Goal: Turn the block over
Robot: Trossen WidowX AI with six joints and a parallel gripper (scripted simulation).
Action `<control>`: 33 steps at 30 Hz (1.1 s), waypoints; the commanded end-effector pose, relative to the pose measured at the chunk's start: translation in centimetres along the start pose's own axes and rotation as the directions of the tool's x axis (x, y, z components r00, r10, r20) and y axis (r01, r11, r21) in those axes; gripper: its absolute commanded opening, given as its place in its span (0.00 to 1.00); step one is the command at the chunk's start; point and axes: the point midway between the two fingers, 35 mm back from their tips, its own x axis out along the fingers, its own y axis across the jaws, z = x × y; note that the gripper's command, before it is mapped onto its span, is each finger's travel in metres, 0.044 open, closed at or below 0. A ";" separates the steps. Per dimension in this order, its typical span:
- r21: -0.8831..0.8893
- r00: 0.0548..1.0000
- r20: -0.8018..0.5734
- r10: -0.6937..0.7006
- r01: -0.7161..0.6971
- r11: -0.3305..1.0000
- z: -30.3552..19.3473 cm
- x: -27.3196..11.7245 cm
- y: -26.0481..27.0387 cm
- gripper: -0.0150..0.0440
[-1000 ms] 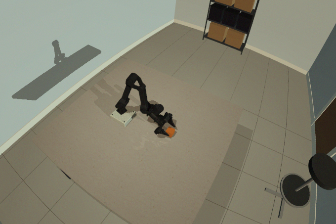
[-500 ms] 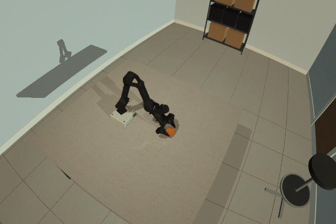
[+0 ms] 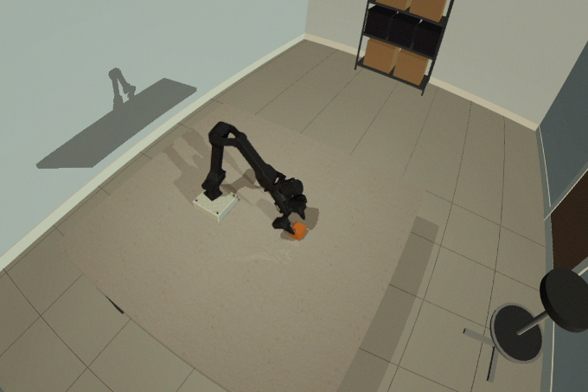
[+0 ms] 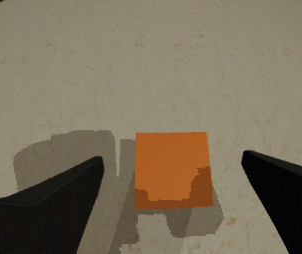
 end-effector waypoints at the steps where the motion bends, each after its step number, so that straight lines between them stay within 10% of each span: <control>1: 0.026 0.991 -0.136 0.013 -0.010 1.000 1.2 -4.6 -0.2 1.00; 14: 0.025 0.988 -0.154 0.013 -0.010 1.000 1.5 -4.5 -0.2 1.00; 33: 0.025 0.795 -0.607 0.023 -0.010 1.000 5.4 -4.2 -0.2 1.00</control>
